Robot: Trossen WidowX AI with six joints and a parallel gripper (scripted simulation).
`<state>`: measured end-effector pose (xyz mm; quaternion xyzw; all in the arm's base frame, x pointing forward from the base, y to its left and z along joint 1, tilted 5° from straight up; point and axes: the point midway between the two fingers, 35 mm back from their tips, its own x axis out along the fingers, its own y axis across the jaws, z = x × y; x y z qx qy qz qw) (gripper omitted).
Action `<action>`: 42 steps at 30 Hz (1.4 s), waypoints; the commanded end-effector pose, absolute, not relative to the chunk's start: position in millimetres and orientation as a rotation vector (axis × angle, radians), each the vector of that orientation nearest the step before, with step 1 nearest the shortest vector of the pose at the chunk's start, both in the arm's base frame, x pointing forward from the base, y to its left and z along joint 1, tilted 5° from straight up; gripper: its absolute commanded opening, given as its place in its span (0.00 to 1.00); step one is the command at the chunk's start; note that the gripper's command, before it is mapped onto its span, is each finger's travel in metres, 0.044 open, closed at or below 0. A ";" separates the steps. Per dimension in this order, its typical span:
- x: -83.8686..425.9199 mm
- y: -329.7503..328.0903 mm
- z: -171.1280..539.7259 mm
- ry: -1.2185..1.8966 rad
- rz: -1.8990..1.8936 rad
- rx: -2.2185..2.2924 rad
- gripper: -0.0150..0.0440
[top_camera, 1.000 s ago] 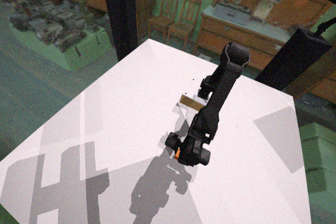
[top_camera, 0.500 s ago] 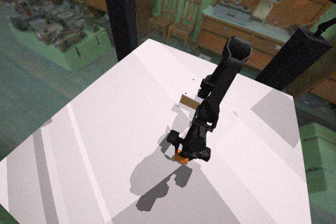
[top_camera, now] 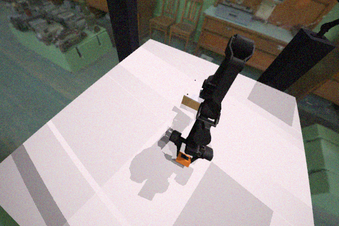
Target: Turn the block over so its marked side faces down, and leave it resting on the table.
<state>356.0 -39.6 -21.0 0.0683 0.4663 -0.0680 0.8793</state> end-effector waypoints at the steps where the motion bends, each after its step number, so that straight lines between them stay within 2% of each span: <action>1: 358.2 -40.3 -32.4 0.934 -0.152 0.137 0.25; 21: 363.8 -39.7 -57.2 0.664 -0.167 0.112 0.25; 42: 346.1 -37.7 -45.7 0.435 -0.177 0.103 0.25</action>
